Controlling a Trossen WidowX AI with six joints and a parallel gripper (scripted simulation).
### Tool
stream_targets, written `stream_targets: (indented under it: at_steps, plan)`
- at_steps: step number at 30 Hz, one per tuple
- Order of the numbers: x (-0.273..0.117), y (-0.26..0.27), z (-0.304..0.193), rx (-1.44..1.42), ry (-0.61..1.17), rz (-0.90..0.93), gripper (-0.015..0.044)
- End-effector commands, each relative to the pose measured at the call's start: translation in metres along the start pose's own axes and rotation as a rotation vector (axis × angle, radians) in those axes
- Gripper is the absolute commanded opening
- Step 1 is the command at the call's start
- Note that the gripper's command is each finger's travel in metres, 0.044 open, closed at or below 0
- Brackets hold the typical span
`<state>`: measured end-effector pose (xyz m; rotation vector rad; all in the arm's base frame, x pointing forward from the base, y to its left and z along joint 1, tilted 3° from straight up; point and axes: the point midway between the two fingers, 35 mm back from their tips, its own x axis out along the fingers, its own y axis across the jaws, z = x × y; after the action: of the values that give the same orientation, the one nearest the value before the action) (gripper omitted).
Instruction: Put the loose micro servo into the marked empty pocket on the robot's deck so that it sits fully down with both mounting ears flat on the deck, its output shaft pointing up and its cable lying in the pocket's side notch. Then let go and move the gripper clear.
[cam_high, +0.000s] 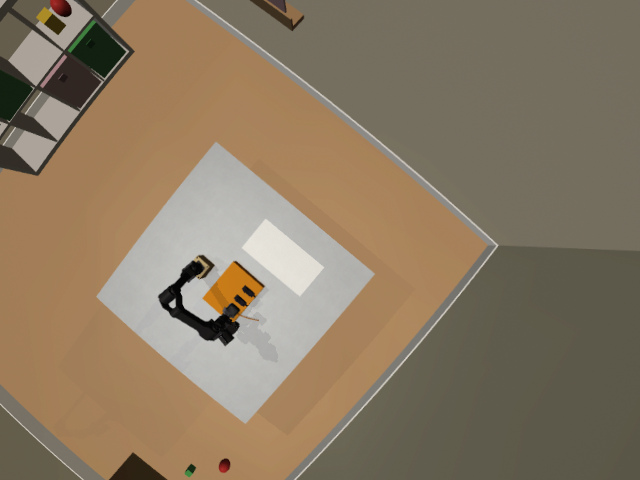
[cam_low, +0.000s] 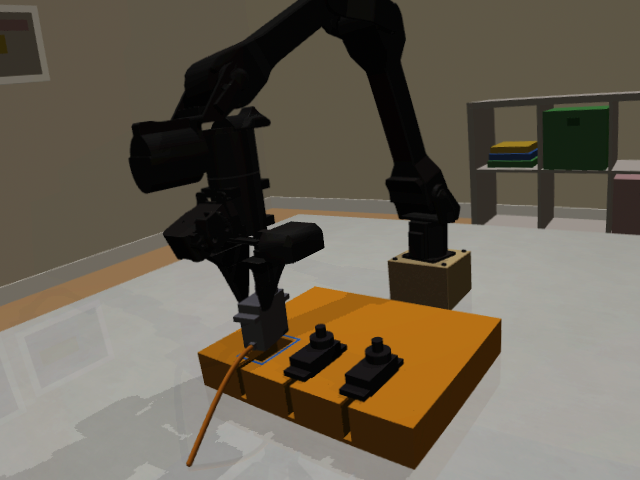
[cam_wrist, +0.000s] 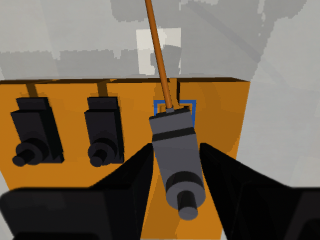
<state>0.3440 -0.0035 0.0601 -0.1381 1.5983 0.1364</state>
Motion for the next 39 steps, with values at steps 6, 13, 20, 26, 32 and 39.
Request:
stream_targets:
  at_steps: [6,13,20,26,32,39]
  plan:
    - [0.0053,0.0008,-0.0006,0.006,0.001,0.000,0.0000]
    - [0.0053,0.0008,-0.0006,0.036,0.001,0.000,0.0000]
    - [0.0053,0.0008,-0.0006,0.201,0.001,0.000,0.0000]
    - [0.0053,0.0007,-0.0006,0.206,0.001,0.000,0.0000]
    - [0.0053,0.0005,-0.0005,0.207,0.001,0.000,0.0000]
    - [0.0052,-0.0020,0.0001,0.215,0.001,-0.001,0.0000]
